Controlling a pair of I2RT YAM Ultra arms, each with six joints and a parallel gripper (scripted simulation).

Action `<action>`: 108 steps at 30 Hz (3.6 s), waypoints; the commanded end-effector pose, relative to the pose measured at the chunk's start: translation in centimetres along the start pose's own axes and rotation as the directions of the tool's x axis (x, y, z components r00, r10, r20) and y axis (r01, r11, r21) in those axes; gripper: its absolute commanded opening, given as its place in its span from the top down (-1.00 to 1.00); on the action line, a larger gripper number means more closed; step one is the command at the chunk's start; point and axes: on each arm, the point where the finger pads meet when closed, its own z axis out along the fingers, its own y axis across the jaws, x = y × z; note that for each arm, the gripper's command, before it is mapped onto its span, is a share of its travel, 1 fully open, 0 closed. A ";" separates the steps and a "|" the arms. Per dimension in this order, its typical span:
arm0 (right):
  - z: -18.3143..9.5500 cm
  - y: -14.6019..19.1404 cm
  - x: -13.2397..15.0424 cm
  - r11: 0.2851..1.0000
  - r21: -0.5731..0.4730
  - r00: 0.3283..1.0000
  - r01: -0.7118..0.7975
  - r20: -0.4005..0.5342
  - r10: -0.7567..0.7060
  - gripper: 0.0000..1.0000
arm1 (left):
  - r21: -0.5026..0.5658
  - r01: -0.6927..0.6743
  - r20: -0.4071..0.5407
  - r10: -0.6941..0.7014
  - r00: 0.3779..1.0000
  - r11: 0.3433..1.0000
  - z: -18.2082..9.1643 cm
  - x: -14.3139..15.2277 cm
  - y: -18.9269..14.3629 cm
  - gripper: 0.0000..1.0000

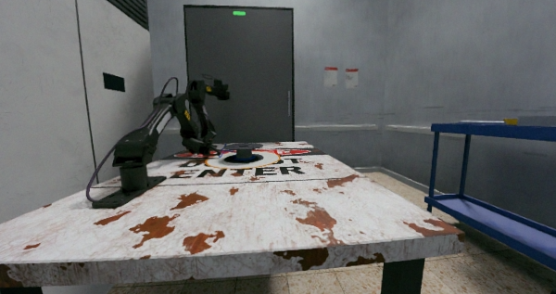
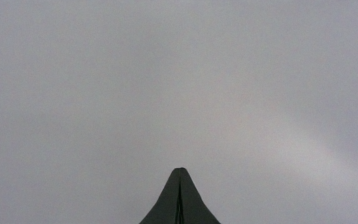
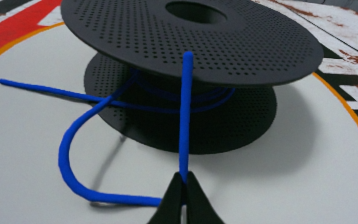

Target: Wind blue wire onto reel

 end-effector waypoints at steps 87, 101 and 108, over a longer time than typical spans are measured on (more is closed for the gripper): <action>0.0 0.9 -0.3 0.999 -0.018 0.999 -0.032 0.008 0.032 1.00 | 0.890 0.066 0.112 0.357 0.927 -0.450 -60.5 12.3 -31.4 1.00; 0.0 0.9 -0.3 0.999 -0.018 0.999 -0.032 0.008 0.032 1.00 | 0.974 0.111 0.078 0.757 0.649 -0.196 -60.1 20.1 -31.2 1.00; 0.0 0.9 -0.3 0.999 -0.018 0.999 -0.032 0.008 0.032 1.00 | 0.994 0.087 0.022 0.886 0.464 -0.070 -59.9 23.7 -31.2 1.00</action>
